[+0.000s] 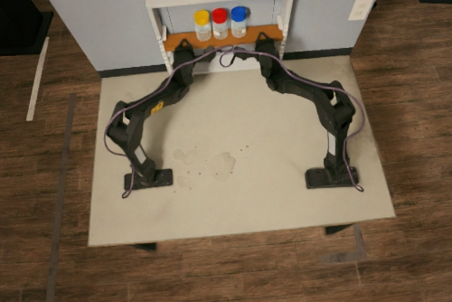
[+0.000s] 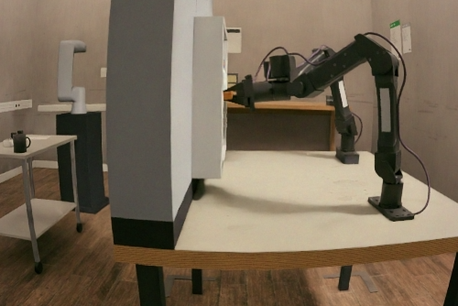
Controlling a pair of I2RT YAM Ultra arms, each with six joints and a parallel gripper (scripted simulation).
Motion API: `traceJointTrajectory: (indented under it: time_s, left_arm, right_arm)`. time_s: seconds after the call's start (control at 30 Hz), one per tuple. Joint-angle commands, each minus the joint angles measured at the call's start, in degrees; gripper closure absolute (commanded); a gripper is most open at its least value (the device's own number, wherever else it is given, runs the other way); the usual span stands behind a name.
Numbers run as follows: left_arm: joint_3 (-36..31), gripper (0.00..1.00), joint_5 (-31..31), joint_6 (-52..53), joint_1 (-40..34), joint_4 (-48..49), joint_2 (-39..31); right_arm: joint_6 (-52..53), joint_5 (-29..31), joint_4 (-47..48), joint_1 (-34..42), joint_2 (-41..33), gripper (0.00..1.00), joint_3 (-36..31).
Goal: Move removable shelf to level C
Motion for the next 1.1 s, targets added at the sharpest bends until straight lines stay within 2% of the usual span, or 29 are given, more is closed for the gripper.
traceJointTrajectory:
  time_s: [0.0, 0.63, 1.07]
  left_arm:
    - [3.5, 1.0, 0.5, 3.4, 0.7, 3.7, -0.2]
    - [7.5, 1.0, 2.2, 3.4, 2.4, 2.9, 2.9]
    - [1.9, 1.0, 2.4, 3.2, 2.5, 11.6, 6.3]
  right_arm:
    - [-2.9, -0.4, 3.2, -0.6, -0.5, 1.0, 4.0]
    - [-3.0, -1.7, 1.5, -1.9, 2.7, 1.0, 9.0]
    - [-2.7, -1.8, 10.0, -2.0, 6.7, 1.0, 4.1]
